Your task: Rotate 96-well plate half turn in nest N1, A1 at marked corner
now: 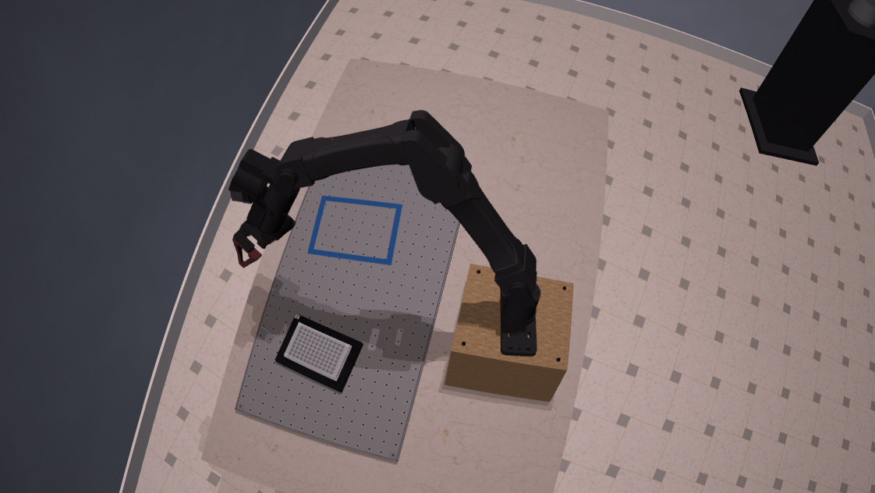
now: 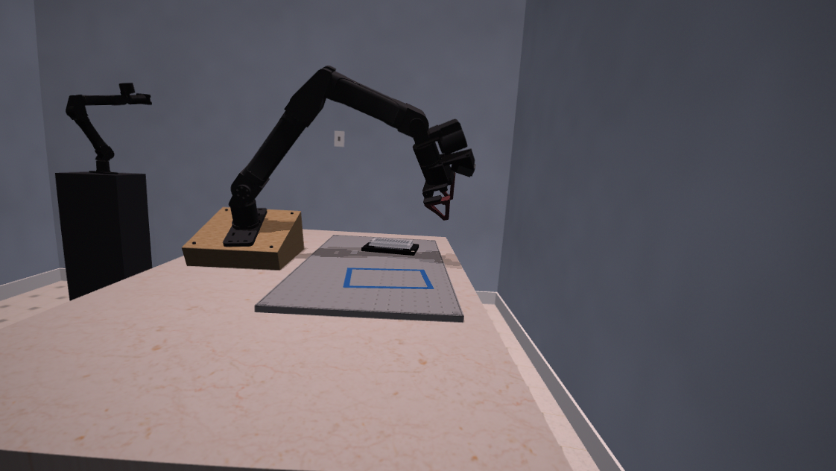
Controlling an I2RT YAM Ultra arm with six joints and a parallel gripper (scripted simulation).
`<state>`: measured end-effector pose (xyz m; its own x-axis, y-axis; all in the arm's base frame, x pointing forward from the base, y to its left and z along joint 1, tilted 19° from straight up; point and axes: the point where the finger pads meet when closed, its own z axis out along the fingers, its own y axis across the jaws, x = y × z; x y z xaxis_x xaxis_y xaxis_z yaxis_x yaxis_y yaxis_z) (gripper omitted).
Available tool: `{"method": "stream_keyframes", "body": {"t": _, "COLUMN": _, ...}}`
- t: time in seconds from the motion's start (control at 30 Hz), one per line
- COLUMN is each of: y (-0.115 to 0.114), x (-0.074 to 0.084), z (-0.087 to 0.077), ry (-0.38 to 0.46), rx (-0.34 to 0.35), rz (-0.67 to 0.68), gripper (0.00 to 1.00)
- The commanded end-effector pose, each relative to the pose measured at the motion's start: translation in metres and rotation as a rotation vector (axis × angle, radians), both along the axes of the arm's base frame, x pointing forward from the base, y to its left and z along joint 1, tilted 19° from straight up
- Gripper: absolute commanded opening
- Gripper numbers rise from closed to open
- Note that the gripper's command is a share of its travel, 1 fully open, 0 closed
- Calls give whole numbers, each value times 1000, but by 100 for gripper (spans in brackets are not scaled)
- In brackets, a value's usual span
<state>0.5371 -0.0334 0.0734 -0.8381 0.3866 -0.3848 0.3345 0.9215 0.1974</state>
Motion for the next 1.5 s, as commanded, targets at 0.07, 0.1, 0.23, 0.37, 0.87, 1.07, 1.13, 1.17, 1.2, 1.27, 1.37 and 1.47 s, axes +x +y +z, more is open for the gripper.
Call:
{"method": "stream_keyframes", "body": {"t": 0.07, "y": 27, "x": -16, "z": -2, "ry": 16, "rx": -10, "rz": 0, "gripper": 100}}
{"method": "stream_keyframes", "body": {"t": 0.1, "y": 31, "x": -18, "z": -5, "ry": 16, "rx": -10, "rz": 0, "gripper": 100}}
{"method": "stream_keyframes", "body": {"t": 0.23, "y": 44, "x": -24, "z": -23, "ry": 148, "rx": -53, "rz": -5, "gripper": 100}}
{"method": "stream_keyframes", "body": {"t": 0.37, "y": 50, "x": -38, "z": -25, "ry": 155, "rx": -53, "rz": -5, "gripper": 100}}
{"method": "stream_keyframes", "body": {"t": 0.87, "y": 94, "x": -71, "z": -65, "ry": 344, "rx": -189, "rz": -3, "gripper": 100}}
{"method": "stream_keyframes", "body": {"t": 1.07, "y": 108, "x": -89, "z": -76, "ry": 424, "rx": -280, "rz": 4, "gripper": 100}}
{"method": "stream_keyframes", "body": {"t": 1.13, "y": 111, "x": -104, "z": -74, "ry": 431, "rx": -282, "rz": 4, "gripper": 100}}
{"method": "stream_keyframes", "body": {"t": 1.17, "y": 114, "x": -108, "z": -77, "ry": 431, "rx": -282, "rz": 4, "gripper": 100}}
{"method": "stream_keyframes", "body": {"t": 1.2, "y": 116, "x": -112, "z": -79, "ry": 431, "rx": -282, "rz": 4, "gripper": 100}}
{"method": "stream_keyframes", "body": {"t": 1.27, "y": 124, "x": -111, "z": -87, "ry": 460, "rx": -336, "rz": 10, "gripper": 100}}
{"method": "stream_keyframes", "body": {"t": 1.37, "y": 128, "x": -133, "z": -98, "ry": 519, "rx": -394, "rz": 18, "gripper": 100}}
{"method": "stream_keyframes", "body": {"t": 1.47, "y": 131, "x": -136, "z": -88, "ry": 496, "rx": -385, "rz": 16, "gripper": 100}}
